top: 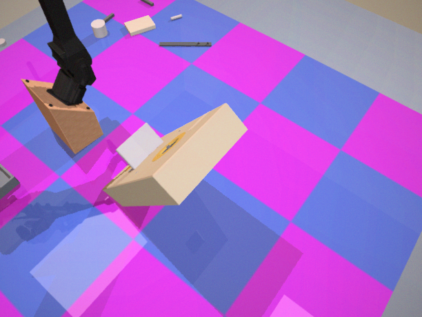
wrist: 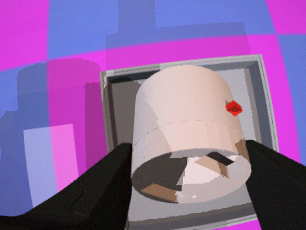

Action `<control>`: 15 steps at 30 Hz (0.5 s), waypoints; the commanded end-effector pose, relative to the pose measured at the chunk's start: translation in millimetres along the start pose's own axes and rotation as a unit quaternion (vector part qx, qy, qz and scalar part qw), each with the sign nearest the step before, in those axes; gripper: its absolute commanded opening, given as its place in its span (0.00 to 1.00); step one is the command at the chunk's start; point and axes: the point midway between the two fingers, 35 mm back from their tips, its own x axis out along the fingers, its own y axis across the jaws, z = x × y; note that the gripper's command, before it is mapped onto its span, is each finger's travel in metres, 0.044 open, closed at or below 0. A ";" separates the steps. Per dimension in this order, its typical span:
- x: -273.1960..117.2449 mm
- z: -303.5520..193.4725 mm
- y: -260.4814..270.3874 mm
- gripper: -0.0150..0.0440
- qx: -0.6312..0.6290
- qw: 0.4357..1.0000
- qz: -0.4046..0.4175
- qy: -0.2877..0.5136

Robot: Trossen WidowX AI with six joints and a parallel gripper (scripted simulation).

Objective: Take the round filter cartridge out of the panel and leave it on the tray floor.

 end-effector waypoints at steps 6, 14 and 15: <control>17.0 -15.2 -19.8 0.25 0.042 0.999 -0.025 0.003; 47.0 -29.5 -20.5 0.25 0.042 0.999 -0.025 0.003; 50.8 -31.8 -20.6 0.25 0.042 0.999 -0.025 0.003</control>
